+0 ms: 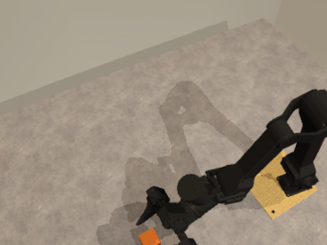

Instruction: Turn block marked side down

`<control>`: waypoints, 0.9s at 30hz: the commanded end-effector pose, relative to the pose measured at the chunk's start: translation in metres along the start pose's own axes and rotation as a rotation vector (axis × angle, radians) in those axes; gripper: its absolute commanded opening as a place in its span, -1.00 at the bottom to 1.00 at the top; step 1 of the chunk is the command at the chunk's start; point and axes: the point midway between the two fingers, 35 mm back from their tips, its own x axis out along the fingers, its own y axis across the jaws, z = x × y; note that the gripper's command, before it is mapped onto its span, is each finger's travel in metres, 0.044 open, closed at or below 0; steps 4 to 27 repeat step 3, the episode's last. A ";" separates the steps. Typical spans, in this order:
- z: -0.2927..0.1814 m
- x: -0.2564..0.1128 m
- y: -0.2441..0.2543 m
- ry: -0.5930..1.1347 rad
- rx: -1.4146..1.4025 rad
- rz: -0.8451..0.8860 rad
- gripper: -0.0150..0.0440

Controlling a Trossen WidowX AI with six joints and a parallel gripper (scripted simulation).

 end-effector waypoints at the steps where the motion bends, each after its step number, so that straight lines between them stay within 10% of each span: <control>1: 0.000 0.000 0.001 0.000 0.003 0.004 1.00; 27: 0.000 0.000 0.001 0.000 0.003 0.004 1.00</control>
